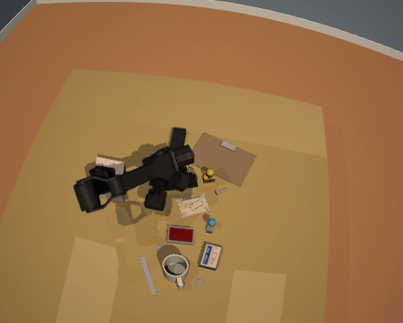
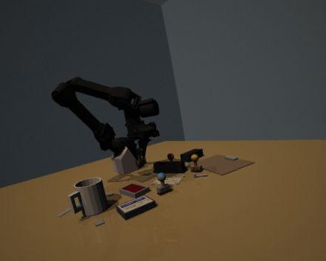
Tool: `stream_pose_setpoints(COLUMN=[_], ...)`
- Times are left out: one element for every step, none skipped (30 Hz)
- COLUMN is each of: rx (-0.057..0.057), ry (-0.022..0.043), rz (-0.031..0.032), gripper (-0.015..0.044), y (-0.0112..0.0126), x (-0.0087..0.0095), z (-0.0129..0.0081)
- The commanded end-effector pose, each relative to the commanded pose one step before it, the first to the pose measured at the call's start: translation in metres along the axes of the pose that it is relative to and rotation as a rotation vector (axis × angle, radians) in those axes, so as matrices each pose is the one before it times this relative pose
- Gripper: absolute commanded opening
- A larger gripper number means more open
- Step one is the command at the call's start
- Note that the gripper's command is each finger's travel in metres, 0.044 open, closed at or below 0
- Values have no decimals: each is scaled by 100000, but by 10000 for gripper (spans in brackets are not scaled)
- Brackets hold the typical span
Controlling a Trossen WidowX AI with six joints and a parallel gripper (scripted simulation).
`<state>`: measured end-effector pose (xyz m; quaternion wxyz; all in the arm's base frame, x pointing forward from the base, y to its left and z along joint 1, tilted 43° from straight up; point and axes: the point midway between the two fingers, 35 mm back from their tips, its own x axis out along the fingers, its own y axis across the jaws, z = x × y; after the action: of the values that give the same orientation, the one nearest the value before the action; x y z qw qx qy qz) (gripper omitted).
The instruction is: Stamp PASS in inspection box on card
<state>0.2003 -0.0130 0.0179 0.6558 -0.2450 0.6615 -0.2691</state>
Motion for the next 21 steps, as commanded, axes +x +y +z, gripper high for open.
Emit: stream_pose_setpoints(rx=[624, 1, 1, 1, 1, 1, 1, 1, 1, 1, 1, 1, 1, 1, 1, 1, 1, 1, 1, 1, -8], ry=[-161, 3, 3, 3, 3, 3, 3, 3, 3, 3, 3, 3, 3, 3, 3, 3, 3, 3, 3, 3, -3], rz=[385, -2, -3, -3, -3, -3, -3, -3, -4, -4, -4, -4, -4, -4, -4, -4, -5, -5, -5, -5, 46], gripper=[0, 0, 0, 0, 0, 0, 0, 0, 0, 0, 0, 0, 0, 0, 0, 0, 0, 0, 0, 0, 0], y=[28, -3, -3, -3, -3, -3, -3, -3, -3, -4, -4, -4, -4, -4, -4, -4, -4, -4, -4, -4, -44], x=[-353, -49, -49, -49, -49, -49, -49, -49, -49, -49, -49, -49, -49, -49, -45, -45, -45, -45, -45, -45, -14], z=[76, -5, -6, -6, -6, -6, -6, -6, -6, -6, -6, -7, -7, -7, -6, -6, -6, -7, -7, -7, 83])
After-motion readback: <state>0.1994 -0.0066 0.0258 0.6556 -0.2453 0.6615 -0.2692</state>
